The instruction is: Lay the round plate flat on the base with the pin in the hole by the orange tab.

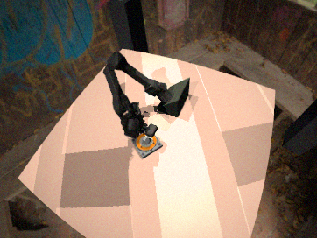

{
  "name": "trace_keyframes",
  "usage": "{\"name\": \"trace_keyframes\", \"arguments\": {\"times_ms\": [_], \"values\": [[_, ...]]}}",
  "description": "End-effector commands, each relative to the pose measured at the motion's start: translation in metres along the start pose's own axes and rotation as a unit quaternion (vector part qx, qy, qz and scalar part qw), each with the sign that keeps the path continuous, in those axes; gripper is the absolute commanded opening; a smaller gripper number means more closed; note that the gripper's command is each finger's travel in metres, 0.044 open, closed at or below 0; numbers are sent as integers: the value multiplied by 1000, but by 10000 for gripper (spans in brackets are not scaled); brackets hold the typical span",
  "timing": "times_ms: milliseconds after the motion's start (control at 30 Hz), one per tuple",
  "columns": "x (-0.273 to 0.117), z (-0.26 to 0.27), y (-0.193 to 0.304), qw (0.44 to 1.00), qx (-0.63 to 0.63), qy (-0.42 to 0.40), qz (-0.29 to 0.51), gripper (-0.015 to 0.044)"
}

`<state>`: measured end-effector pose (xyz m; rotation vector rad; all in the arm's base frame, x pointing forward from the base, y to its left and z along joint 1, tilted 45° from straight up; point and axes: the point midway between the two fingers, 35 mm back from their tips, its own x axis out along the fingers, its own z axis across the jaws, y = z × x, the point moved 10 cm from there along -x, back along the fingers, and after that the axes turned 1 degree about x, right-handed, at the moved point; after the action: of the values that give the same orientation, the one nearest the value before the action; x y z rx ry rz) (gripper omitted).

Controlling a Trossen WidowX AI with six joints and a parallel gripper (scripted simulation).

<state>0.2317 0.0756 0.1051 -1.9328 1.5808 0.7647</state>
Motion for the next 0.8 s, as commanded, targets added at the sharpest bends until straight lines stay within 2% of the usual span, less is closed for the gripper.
{"name": "trace_keyframes", "arguments": {"times_ms": [0, 767], "values": [[3, 3, 7, 1000, -4, 0, 8, 0], [2, 15, 18, 1000, -4, -1, 8, 0]]}}
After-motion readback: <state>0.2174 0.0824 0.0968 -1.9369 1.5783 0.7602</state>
